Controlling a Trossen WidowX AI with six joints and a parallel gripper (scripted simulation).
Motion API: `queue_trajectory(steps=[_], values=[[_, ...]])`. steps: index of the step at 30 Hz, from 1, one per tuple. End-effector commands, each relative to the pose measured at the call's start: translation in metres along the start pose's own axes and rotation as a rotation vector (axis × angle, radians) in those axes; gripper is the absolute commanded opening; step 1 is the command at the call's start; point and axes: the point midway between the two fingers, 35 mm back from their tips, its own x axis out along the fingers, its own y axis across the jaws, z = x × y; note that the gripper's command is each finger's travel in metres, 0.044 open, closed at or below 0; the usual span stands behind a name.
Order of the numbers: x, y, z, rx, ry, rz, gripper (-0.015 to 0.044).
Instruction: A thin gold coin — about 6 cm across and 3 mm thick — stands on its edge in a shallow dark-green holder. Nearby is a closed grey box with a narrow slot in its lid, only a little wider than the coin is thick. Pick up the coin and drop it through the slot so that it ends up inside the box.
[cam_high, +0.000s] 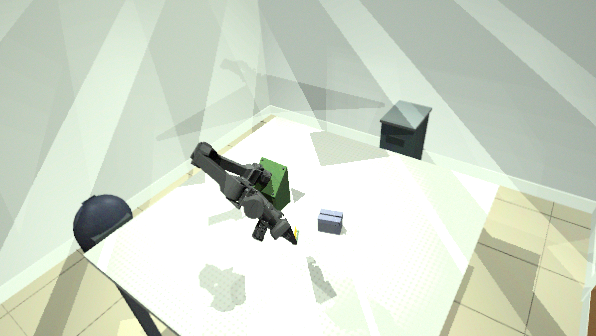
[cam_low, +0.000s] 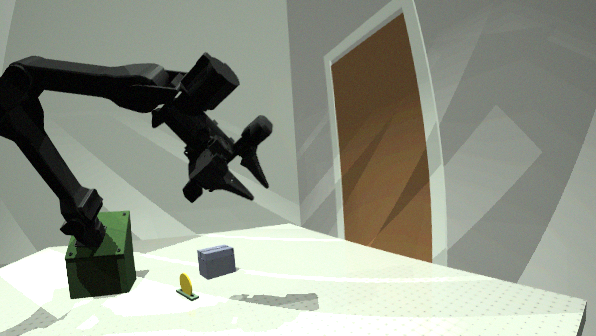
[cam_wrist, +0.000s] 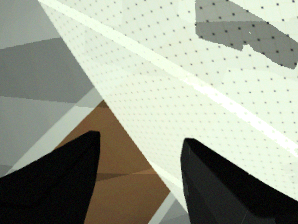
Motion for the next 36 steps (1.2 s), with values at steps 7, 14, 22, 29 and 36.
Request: queue_trajectory(steps=[7,14,22,29,36], values=[[0.034,-0.149,-0.058,-0.479,-0.053,-0.505,0.0161],[0.015,-0.236,-0.062,-0.996,-0.126,-0.806,0.0161],[0.011,-0.242,-0.060,-1.010,-0.129,-0.813,0.0161],[0.035,-0.261,-0.044,-1.011,-0.130,-0.812,0.0161],[0.044,-0.269,-0.038,-1.011,-0.131,-0.812,0.0161]])
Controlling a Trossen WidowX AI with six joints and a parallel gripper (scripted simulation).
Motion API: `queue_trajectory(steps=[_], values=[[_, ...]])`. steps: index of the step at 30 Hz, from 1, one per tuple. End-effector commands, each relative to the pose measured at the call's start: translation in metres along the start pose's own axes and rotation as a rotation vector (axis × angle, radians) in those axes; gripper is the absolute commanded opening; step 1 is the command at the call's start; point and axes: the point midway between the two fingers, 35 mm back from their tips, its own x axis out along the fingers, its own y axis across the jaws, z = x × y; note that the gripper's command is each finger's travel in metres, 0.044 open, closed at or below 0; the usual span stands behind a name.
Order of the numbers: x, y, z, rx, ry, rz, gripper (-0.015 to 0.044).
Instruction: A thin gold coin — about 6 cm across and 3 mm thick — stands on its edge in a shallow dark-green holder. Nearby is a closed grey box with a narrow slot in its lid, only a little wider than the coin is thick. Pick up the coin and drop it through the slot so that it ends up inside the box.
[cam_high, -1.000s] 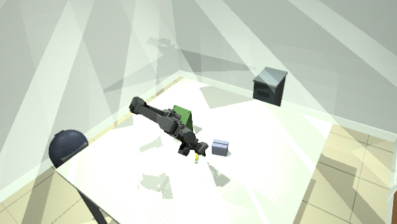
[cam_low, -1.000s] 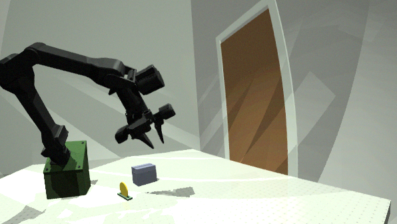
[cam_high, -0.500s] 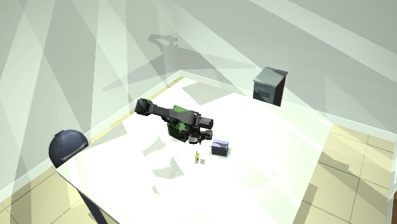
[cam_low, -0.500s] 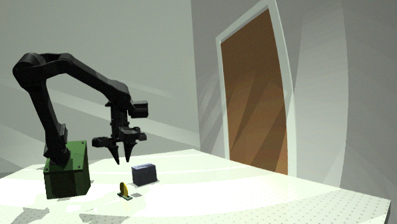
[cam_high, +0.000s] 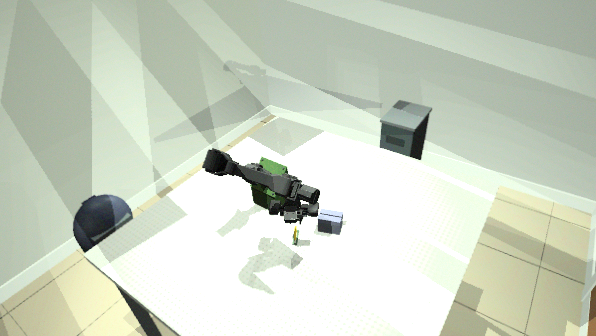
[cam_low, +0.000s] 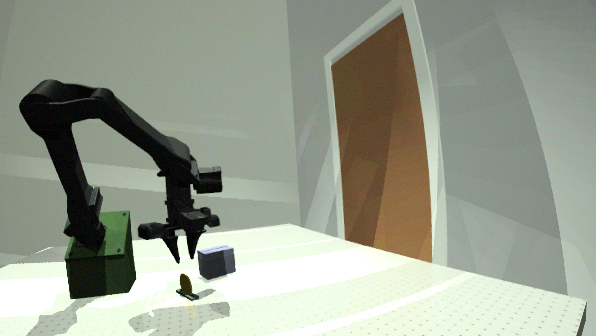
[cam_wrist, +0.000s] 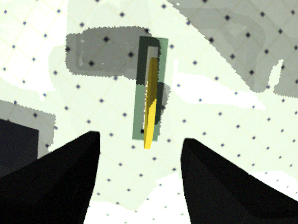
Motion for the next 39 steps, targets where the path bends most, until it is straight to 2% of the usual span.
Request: queue_trajectory(steps=[1,39], values=[[0.013,-0.004,-0.002,-0.008,0.000,-0.012,0.0161],[0.069,-0.005,-0.002,-0.008,0.000,-0.012,0.0161]])
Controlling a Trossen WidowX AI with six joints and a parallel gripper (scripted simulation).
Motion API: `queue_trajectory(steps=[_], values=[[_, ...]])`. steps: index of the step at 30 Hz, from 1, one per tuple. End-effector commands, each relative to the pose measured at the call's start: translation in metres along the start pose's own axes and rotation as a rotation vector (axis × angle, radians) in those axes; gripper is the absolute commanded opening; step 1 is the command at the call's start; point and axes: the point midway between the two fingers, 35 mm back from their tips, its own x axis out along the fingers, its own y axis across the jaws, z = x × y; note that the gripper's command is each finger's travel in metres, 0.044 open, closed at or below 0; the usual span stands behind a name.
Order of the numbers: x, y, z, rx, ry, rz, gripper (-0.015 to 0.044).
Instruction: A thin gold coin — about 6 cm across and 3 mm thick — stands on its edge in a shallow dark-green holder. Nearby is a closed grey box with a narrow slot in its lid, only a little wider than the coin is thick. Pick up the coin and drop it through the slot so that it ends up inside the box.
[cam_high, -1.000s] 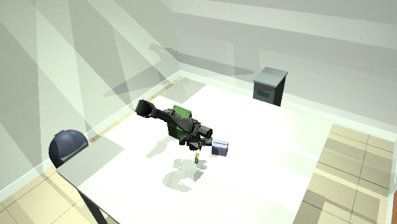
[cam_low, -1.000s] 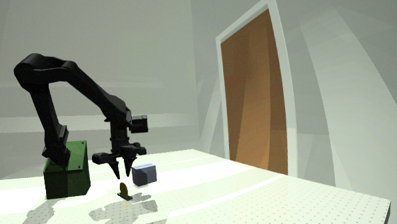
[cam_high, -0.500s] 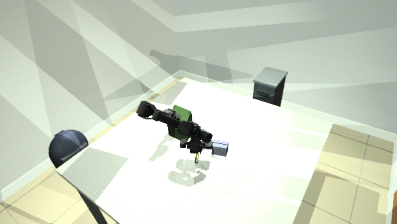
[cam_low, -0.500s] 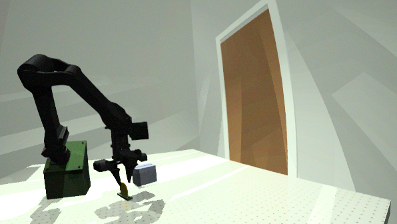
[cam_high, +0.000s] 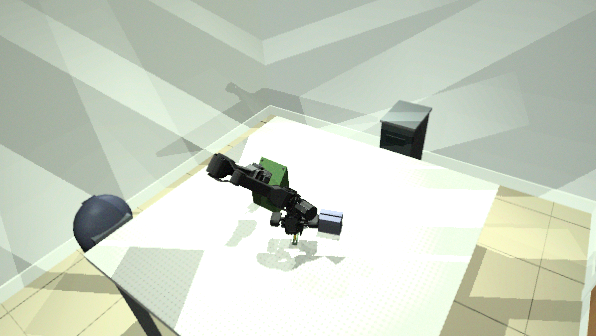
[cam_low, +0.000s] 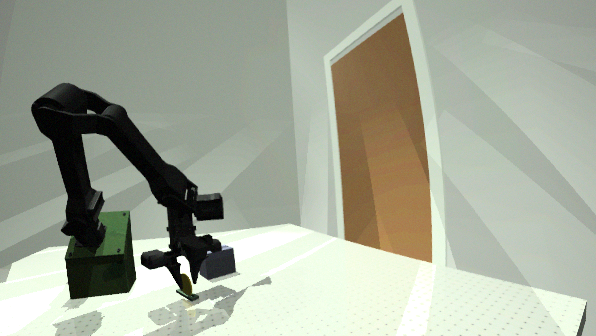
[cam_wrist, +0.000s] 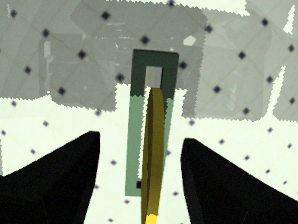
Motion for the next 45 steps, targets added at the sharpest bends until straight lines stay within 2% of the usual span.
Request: queue_trajectory(steps=[1,7,13,25,45], values=[[0.008,-0.002,-0.004,-0.009,0.007,-0.005,0.0161],[0.013,-0.003,-0.004,-0.009,0.006,-0.006,0.0161],[0.013,-0.003,-0.004,-0.009,0.006,-0.006,0.0003],[0.012,-0.003,-0.003,-0.018,0.004,-0.002,0.0000],[-0.029,0.005,-0.004,-0.044,0.006,0.015,0.0000]])
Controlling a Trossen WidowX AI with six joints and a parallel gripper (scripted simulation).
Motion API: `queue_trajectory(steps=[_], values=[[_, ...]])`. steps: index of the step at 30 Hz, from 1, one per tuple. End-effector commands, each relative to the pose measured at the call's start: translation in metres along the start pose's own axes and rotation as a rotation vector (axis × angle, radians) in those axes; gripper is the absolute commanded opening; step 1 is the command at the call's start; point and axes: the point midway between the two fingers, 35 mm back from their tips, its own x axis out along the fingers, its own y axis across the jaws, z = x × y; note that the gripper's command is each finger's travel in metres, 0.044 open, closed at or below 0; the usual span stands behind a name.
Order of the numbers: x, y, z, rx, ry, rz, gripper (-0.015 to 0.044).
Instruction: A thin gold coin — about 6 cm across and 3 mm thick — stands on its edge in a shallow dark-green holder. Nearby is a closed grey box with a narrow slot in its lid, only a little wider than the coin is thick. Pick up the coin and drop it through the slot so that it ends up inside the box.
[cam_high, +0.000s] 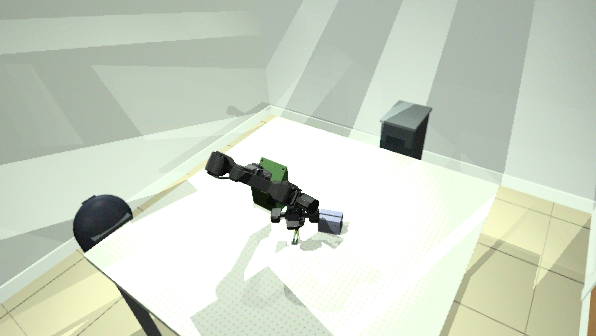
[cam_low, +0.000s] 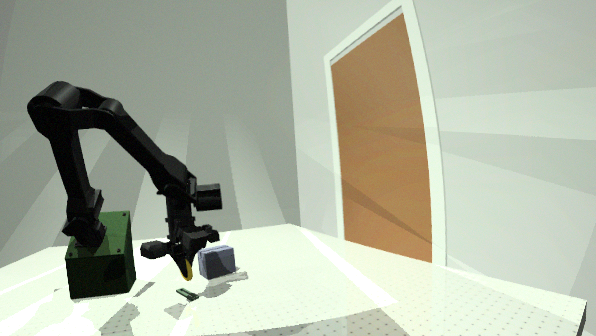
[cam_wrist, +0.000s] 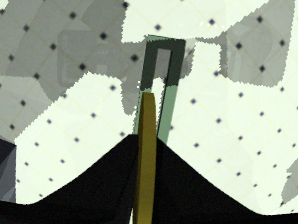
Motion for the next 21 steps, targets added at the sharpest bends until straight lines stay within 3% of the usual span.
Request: queue_trajectory(steps=[1,21], values=[[-0.010,0.001,0.002,0.014,0.002,0.002,0.0000],[-0.059,-0.004,0.001,0.046,0.005,-0.016,0.0000]])
